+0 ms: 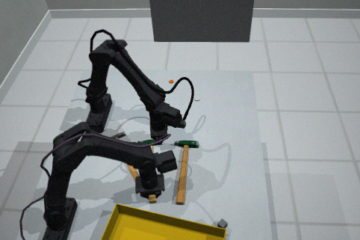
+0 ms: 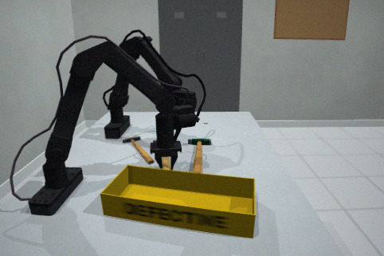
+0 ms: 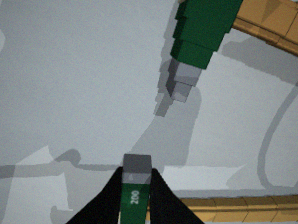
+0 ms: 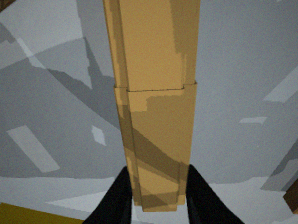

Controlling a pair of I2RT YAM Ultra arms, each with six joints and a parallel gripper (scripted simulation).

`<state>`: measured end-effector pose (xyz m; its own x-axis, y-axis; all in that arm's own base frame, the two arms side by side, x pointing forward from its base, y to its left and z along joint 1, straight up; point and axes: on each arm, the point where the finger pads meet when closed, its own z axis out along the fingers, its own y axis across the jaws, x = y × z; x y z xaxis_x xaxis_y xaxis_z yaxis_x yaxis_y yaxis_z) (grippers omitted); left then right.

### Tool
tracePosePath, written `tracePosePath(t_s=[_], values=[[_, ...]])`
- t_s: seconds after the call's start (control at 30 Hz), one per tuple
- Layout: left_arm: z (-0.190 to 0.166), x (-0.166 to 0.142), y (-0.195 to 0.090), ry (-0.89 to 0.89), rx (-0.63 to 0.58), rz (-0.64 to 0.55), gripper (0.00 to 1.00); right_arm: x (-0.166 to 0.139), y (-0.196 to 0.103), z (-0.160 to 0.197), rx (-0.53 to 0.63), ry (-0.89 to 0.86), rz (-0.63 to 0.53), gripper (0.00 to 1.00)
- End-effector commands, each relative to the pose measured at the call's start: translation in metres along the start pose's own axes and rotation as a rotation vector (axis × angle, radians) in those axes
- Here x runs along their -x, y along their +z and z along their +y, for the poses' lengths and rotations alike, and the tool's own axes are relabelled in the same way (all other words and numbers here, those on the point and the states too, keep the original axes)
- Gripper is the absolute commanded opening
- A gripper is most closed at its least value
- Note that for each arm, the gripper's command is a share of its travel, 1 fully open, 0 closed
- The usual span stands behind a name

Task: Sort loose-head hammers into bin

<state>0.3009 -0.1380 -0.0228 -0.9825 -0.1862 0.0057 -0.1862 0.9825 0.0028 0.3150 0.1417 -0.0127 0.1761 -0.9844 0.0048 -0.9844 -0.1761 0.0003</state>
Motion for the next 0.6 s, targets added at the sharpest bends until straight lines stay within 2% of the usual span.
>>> tracePosePath(t_s=[0.0, 0.43, 0.57], values=[[0.021, -0.006, 0.000, -0.004, 0.071, 0.017, 0.13, -0.017, 0.001, 0.008, 0.022, 0.017, 0.058, 0.24], [0.036, -0.010, -0.002, -0.009, 0.123, 0.025, 0.13, -0.028, 0.002, 0.011, 0.032, 0.031, 0.097, 0.24], [0.037, -0.006, -0.003, -0.006, 0.082, 0.015, 0.13, -0.031, 0.002, 0.011, 0.033, 0.034, 0.108, 0.24]])
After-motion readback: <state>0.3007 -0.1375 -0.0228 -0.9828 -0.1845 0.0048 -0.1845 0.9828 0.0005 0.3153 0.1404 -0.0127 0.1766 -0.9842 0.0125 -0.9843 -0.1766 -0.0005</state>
